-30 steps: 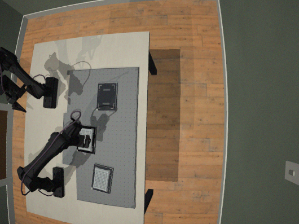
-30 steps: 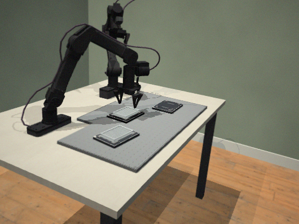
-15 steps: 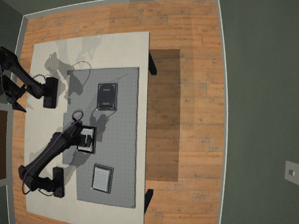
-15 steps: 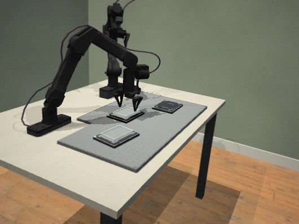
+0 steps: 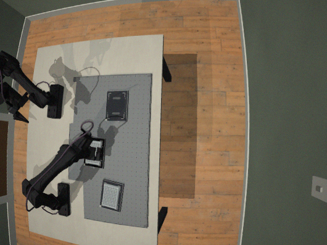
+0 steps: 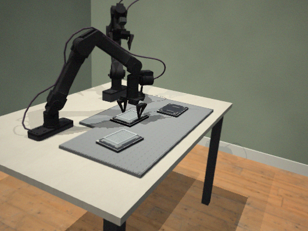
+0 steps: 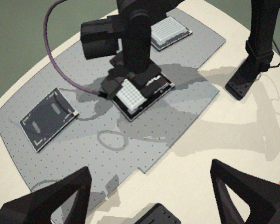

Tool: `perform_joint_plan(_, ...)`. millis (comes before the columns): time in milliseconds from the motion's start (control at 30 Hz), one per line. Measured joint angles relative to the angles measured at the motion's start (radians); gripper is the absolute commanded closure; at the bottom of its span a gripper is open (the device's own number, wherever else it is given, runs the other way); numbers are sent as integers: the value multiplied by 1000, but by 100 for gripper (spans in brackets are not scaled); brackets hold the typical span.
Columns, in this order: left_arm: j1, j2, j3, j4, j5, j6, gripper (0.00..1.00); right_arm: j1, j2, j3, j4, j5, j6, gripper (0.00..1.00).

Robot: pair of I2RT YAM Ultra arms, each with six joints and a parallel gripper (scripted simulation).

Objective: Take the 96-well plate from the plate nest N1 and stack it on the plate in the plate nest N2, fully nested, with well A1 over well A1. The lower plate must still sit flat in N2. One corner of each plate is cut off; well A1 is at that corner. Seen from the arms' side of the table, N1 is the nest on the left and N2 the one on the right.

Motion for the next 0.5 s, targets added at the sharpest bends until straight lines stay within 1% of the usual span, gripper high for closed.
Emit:
perform_joint_plan(100, -1, 0, 0, 0, -1, -1, 0, 0, 0, 0, 1, 0, 0, 0)
perform_joint_plan(133, -1, 0, 0, 0, -1, -1, 0, 0, 0, 0, 1, 0, 0, 4)
perform_joint_plan(200, -2, 0, 0, 0, -1, -2, 0, 0, 0, 0, 0, -1, 0, 4)
perform_joint_plan(333, -5, 0, 0, 0, -2, -2, 0, 2, 0, 0, -3, -7, 0, 10)
perform_joint_plan(400, -6, 0, 0, 0, -2, -2, 0, 2, 0, 0, -5, -10, 0, 10)
perform_joint_plan(500, -8, 0, 0, 0, -2, -2, 0, 3, 0, 0, -6, -13, 0, 14)
